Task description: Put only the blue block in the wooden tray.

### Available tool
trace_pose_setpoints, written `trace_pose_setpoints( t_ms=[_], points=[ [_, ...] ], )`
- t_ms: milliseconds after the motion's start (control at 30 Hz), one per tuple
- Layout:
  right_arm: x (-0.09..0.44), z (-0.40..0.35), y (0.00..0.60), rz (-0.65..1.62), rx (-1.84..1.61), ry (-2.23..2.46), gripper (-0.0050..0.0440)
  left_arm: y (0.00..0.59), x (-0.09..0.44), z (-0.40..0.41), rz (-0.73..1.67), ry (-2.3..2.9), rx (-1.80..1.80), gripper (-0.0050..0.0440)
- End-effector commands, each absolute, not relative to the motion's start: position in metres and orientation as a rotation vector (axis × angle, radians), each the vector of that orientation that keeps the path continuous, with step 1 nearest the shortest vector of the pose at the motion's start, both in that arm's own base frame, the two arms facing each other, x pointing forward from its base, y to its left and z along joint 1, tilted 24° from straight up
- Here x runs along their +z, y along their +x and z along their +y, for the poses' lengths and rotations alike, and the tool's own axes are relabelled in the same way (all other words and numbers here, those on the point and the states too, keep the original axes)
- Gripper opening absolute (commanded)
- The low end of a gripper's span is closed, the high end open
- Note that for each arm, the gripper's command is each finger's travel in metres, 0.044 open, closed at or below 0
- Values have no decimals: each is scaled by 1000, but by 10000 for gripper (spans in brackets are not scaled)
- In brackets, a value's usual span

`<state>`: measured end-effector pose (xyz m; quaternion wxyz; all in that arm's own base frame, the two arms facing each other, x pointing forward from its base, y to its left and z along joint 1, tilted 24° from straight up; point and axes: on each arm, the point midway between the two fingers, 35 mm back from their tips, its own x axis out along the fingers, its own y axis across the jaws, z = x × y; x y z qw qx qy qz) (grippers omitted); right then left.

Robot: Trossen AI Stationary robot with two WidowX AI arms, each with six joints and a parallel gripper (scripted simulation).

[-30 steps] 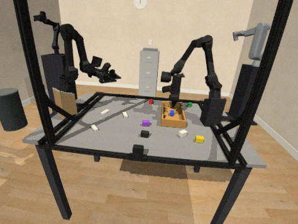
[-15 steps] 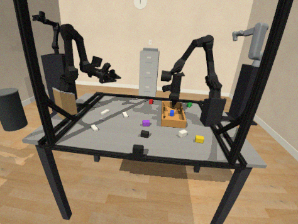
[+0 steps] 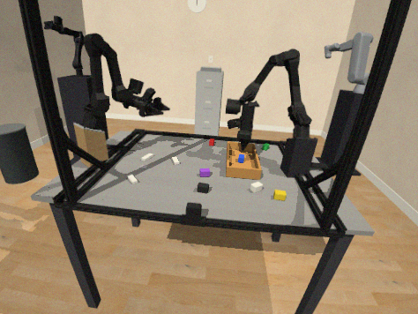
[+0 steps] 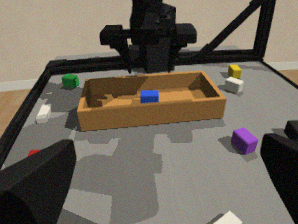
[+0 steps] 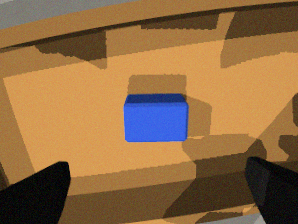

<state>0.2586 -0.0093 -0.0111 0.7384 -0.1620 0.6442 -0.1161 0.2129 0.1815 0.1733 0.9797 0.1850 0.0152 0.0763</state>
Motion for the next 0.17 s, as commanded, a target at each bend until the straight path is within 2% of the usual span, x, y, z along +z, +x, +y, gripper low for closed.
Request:
trace_pose_setpoints(
  t_ms=[0, 133],
  points=[
    [-10, -9, 259, 1412, -258, -356, 400, 213, 173, 181, 30, 371, 151, 400],
    [-10, -9, 259, 1412, -258, -356, 400, 213, 173, 181, 30, 371, 151, 400]
  ],
)
